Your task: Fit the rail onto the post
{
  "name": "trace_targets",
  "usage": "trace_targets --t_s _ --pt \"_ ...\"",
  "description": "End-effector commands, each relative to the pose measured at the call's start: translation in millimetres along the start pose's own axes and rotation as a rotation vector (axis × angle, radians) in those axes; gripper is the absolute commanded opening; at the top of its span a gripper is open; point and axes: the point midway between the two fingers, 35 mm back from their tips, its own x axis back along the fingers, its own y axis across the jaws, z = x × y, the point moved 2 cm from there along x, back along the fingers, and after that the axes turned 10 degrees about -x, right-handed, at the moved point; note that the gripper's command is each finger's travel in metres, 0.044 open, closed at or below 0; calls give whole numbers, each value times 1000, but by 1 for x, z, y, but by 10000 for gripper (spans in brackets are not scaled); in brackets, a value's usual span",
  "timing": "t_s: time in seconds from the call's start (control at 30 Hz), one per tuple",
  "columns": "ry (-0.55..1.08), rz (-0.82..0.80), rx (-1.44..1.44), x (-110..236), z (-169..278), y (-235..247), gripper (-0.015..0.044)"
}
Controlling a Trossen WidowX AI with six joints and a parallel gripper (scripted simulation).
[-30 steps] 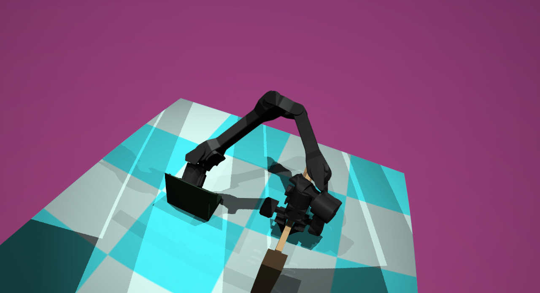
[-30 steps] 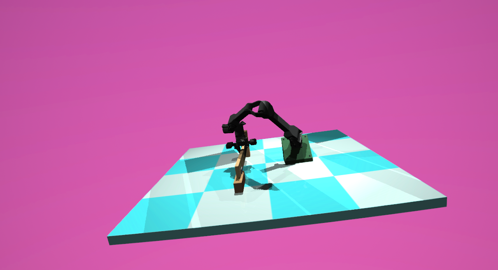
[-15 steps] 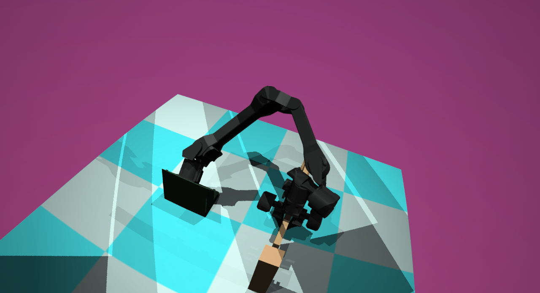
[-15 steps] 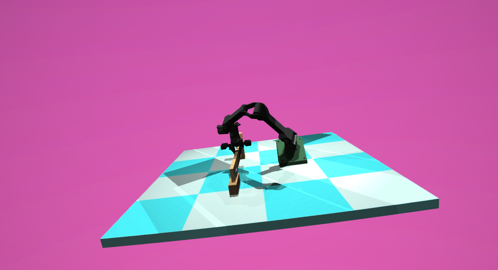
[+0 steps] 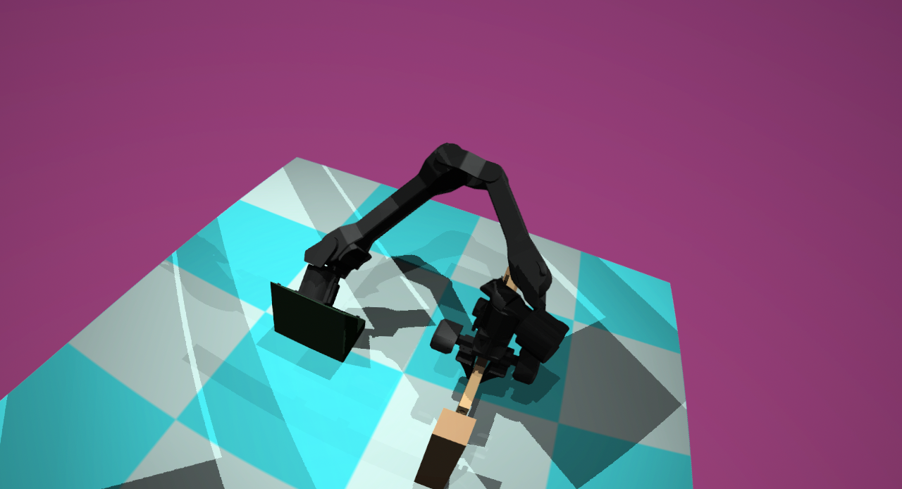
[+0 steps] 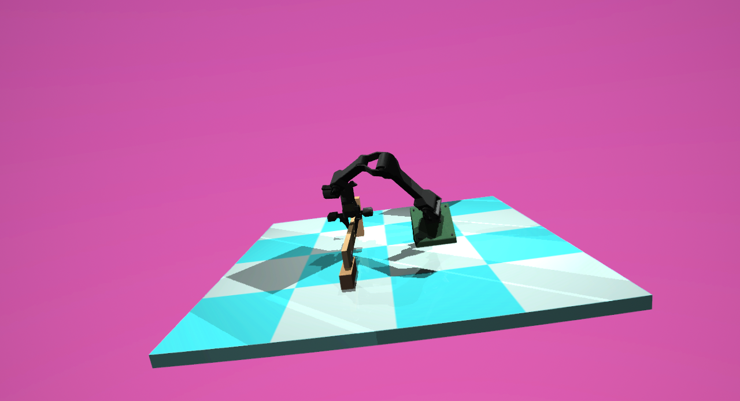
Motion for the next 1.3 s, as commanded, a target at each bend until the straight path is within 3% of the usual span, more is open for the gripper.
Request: trace_targets --t_s 0.0,1.27 --pt "-2 18 -2 3 -1 -2 0" --pt "-2 18 -2 2 -1 1 0"
